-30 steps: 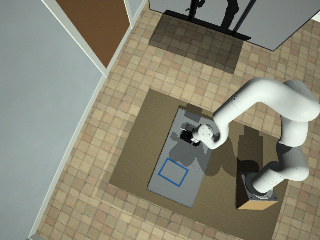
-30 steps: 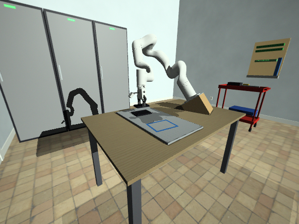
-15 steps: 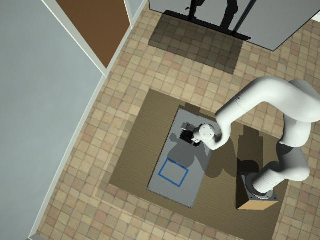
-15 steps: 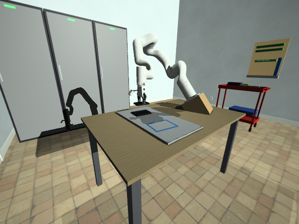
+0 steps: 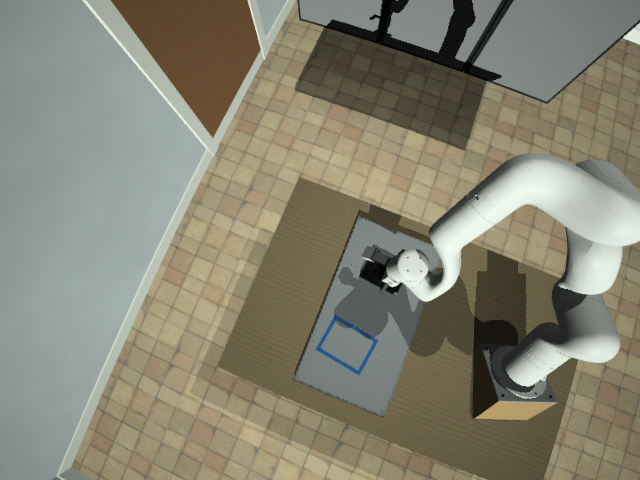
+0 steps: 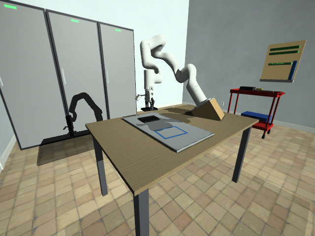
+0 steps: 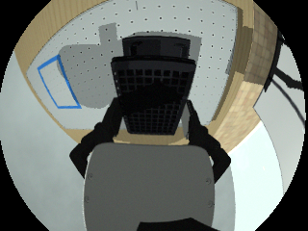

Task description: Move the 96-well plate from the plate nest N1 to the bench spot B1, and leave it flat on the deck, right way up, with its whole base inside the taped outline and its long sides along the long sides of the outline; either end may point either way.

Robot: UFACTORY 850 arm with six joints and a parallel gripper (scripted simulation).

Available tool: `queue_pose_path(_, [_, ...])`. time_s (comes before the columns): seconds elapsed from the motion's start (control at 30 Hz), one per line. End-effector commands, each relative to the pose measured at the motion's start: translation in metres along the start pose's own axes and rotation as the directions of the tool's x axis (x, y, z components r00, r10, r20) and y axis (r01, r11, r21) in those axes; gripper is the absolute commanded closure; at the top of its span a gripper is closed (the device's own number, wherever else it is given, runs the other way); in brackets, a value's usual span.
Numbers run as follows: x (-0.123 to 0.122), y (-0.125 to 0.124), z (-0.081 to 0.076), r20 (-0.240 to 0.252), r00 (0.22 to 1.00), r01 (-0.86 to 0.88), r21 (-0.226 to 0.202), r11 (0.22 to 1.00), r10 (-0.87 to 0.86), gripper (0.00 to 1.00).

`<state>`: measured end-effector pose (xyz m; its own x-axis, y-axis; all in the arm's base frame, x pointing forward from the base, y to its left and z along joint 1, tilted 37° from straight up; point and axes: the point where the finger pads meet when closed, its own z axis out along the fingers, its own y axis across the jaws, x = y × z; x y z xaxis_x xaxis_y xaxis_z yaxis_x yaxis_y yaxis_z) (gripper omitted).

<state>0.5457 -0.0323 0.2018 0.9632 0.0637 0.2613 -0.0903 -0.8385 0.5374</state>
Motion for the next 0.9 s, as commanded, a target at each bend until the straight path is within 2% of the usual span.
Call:
queue_pose_path(0.0, [0.000, -0.012, 0.000, -0.002, 1.000, -0.007, 0.000, 1.000, 0.007, 1.00])
queue_pose_path(0.87, [-0.002, -0.088, 0.003, -0.002, 1.000, -0.007, 0.000, 1.000, 0.007, 1.00])
